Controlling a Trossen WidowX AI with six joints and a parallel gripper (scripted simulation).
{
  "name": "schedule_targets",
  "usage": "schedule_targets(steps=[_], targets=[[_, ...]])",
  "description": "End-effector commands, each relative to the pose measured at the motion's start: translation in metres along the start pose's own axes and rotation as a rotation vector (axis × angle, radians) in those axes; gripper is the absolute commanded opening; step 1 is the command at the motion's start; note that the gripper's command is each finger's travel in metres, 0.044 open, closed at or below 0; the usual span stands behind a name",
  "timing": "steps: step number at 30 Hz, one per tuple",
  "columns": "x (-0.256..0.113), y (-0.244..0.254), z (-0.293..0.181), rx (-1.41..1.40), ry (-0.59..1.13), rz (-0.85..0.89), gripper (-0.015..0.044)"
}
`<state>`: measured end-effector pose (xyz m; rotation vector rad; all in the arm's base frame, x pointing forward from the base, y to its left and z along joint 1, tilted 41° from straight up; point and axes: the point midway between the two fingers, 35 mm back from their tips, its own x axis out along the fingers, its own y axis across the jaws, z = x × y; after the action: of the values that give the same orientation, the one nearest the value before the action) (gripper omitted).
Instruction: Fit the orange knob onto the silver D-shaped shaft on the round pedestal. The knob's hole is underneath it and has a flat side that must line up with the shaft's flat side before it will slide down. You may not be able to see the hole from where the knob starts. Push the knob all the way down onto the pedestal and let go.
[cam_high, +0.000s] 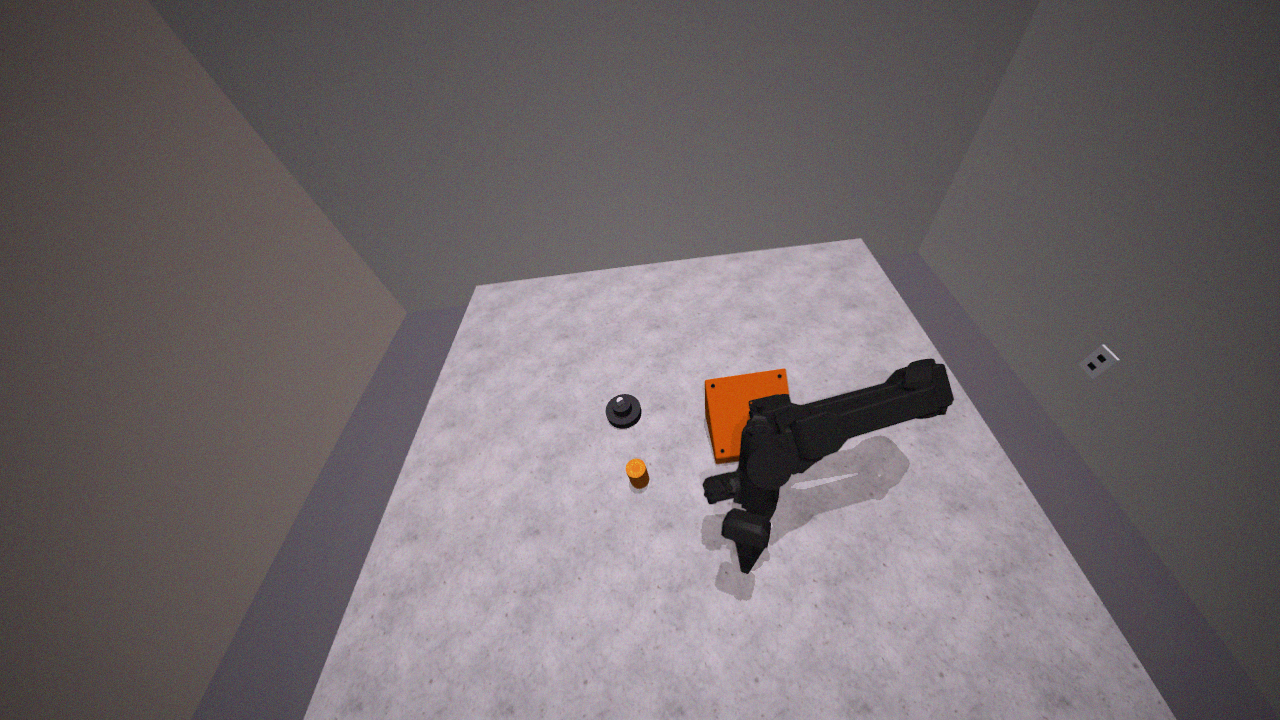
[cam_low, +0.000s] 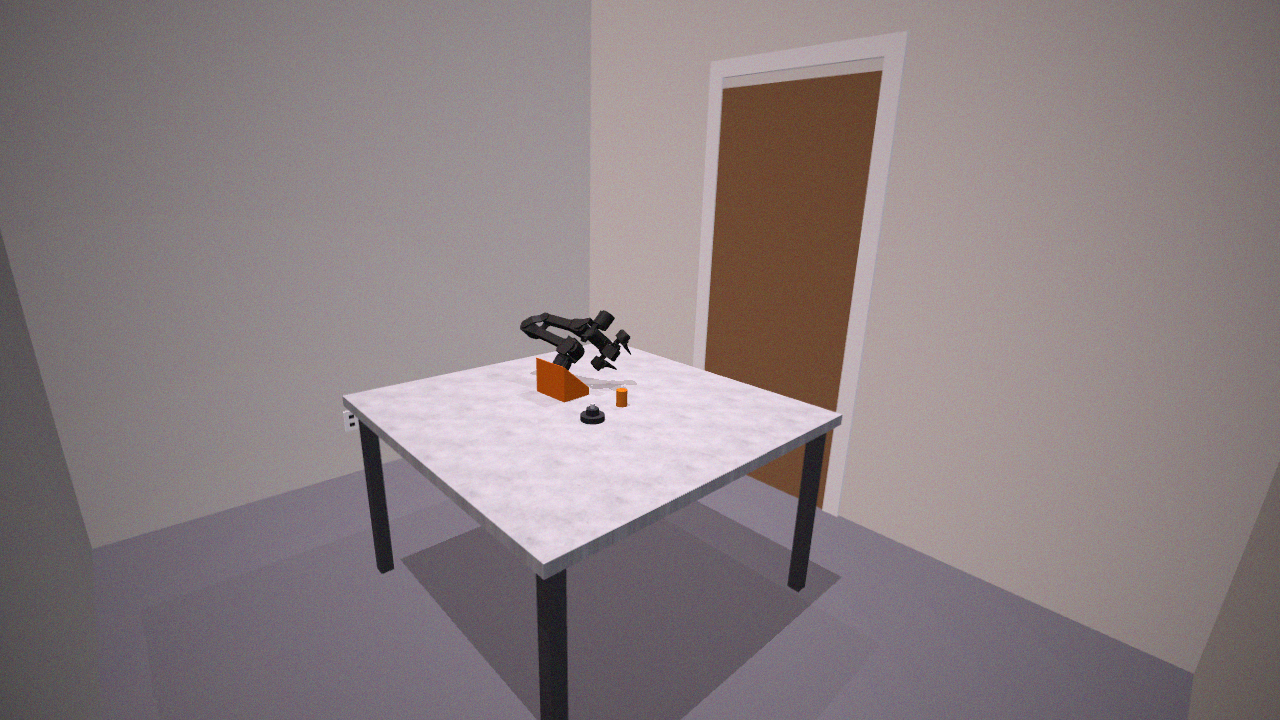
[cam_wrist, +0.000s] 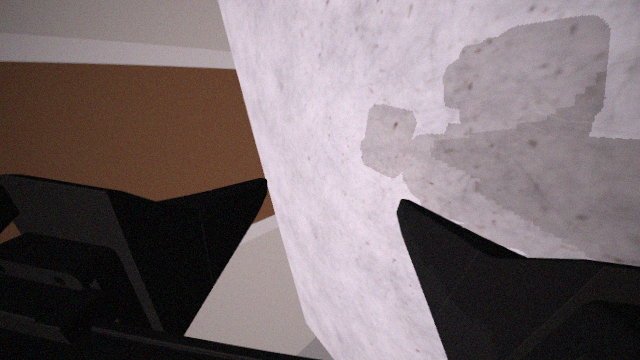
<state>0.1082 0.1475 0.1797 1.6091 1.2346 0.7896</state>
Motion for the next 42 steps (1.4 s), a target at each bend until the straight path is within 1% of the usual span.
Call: schedule_targets(steps=[1,2,6,10,13,17,21,23,42], targets=[[0.000,0.000,0.000,-0.004,-0.001,-0.001,0.0426],[0.000,0.002,0.000,-0.018,-0.006,-0.006,0.0440],[0.004,0.014,-0.001,-0.165,-0.046,-0.073,0.0440],[0.010,0.026,0.001,-0.388,-0.068,-0.214,0.0440],[0.012,0.029,0.001,-0.573,-0.039,-0.347,0.0440],[0.013,0.030,-0.001,-0.833,0.070,-0.540,0.0440],[0.011,0.028,-0.004,-1.099,0.271,-0.726,0.0440],[0.010,0.028,-0.005,-1.185,0.357,-0.781,0.0440],[0.010,0.028,0.000,-1.194,0.366,-0.795,0.0440]])
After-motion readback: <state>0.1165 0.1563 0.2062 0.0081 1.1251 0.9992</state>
